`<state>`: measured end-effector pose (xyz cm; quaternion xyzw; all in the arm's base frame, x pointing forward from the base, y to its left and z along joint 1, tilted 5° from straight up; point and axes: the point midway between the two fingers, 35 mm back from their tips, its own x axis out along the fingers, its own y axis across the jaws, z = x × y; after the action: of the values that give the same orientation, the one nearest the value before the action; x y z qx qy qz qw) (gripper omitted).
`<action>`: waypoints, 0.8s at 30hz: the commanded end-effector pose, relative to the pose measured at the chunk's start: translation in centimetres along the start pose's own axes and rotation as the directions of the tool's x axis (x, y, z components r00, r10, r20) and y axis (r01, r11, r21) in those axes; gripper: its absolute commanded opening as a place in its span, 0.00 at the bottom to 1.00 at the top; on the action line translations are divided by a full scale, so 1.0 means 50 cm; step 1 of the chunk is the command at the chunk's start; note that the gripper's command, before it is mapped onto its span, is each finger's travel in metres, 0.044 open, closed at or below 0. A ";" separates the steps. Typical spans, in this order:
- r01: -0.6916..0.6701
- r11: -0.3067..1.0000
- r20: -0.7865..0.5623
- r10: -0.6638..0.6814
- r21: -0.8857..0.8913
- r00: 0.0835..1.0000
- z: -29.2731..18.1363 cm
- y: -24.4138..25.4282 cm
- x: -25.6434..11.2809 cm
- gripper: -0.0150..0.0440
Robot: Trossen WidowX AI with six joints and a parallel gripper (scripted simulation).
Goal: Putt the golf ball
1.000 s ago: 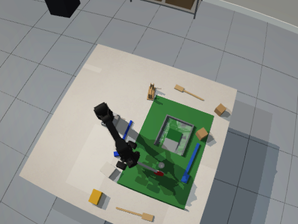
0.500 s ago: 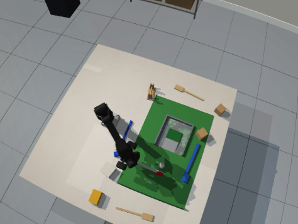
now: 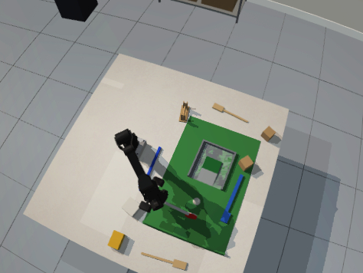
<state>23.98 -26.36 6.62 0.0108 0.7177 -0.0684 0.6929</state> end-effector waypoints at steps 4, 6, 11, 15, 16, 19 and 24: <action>-0.001 1.000 0.001 0.001 0.000 1.000 0.005 0.022 -0.001 0.25; -0.004 1.000 0.002 0.004 -0.002 1.000 0.014 0.080 -0.003 0.25; -0.009 1.000 0.002 0.009 -0.007 1.000 0.008 0.231 -0.002 0.25; -0.011 1.000 0.002 0.011 -0.008 1.000 -0.001 0.273 0.000 0.25; -0.011 1.000 0.002 0.011 -0.008 1.000 -0.001 0.273 0.000 0.25; -0.011 1.000 0.002 0.011 -0.008 1.000 0.000 0.272 -0.005 0.25; -0.011 1.000 0.002 0.011 -0.008 1.000 0.003 0.271 -0.044 0.25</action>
<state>25.31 -12.98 6.18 0.0129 0.7227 -0.0593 0.6885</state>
